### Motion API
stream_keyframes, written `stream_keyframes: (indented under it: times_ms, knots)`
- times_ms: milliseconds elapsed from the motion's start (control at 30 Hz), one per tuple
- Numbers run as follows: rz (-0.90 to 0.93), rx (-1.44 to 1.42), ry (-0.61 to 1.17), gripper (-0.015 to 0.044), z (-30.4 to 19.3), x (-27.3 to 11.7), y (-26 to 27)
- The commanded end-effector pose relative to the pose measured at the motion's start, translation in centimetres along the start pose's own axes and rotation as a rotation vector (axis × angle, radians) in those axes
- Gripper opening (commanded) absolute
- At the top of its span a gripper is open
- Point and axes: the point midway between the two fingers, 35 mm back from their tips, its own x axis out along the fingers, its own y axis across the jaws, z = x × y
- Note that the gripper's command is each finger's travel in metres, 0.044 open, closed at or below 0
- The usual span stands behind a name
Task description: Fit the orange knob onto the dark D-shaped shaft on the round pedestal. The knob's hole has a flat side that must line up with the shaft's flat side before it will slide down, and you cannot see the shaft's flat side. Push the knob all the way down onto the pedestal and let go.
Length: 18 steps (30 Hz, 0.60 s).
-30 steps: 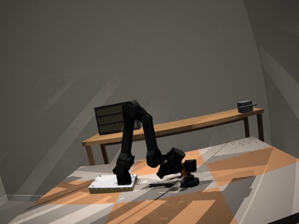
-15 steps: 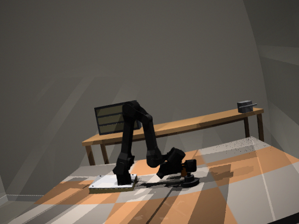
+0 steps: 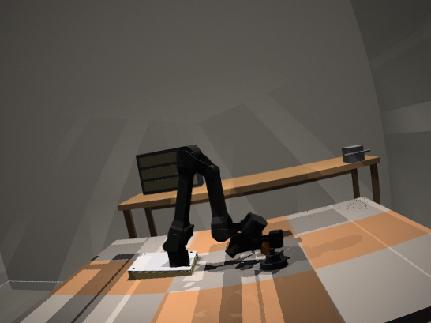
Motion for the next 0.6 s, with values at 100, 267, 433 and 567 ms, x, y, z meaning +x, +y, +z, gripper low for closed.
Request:
stream_keyframes:
  times_ms: [100,267,433,567]
  knots:
    - [-0.001,0.004,0.0,0.044,0.0,0.0,0.0]
    - [-0.001,0.002,0.0,0.044,1.8,-0.3,-0.4]
    - [-0.001,-0.001,0.0,0.044,5.9,-1.1,-0.5]
    - [0.0,-0.002,0.0,0.044,7.9,-1.7,-0.2]
